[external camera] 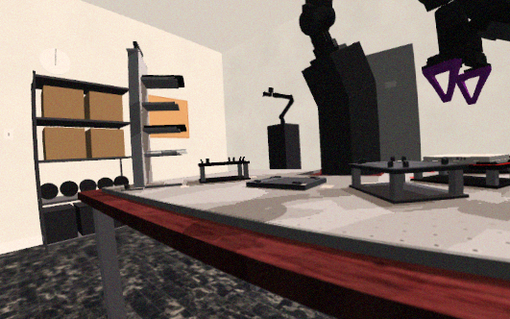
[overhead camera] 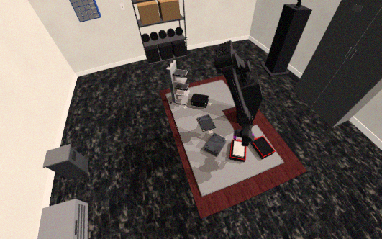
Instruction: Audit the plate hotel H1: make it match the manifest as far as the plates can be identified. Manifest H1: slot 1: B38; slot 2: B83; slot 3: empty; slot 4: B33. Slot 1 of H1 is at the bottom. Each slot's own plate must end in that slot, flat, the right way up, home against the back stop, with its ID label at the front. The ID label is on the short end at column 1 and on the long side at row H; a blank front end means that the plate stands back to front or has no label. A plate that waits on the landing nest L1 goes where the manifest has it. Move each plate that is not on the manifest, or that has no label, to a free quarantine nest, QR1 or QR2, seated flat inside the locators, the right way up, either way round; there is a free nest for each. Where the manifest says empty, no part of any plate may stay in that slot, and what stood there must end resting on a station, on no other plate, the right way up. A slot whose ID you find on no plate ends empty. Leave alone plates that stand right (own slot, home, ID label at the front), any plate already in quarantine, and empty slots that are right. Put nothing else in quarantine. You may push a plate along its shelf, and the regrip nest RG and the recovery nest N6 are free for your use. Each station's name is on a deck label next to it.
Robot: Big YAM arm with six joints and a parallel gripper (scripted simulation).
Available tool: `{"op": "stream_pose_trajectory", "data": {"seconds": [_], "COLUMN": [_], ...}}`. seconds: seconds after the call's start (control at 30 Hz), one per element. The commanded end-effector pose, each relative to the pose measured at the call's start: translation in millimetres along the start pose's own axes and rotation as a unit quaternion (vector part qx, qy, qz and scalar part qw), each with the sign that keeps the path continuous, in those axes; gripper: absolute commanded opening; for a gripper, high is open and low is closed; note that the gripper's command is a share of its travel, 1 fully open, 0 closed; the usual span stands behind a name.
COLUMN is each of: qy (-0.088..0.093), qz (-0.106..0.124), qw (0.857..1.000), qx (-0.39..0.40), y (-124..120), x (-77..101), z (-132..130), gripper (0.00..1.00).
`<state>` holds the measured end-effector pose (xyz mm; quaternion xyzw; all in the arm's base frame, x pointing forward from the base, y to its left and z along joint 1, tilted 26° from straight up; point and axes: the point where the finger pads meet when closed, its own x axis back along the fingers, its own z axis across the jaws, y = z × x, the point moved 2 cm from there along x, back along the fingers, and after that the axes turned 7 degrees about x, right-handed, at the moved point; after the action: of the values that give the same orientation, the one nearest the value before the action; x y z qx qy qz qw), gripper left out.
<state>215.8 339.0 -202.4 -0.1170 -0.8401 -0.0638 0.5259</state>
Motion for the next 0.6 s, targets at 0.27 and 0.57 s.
{"op": "stream_pose_trajectory", "data": {"seconds": [0.27,0.57], "qy": [-0.001,-0.002], "qz": [0.004,-0.010], "qw": [1.000,1.000], "qx": [-0.001,-0.002], "y": [-2,9], "x": [14.1,20.7], "z": [5,1], "gripper": [1.00,1.00]}}
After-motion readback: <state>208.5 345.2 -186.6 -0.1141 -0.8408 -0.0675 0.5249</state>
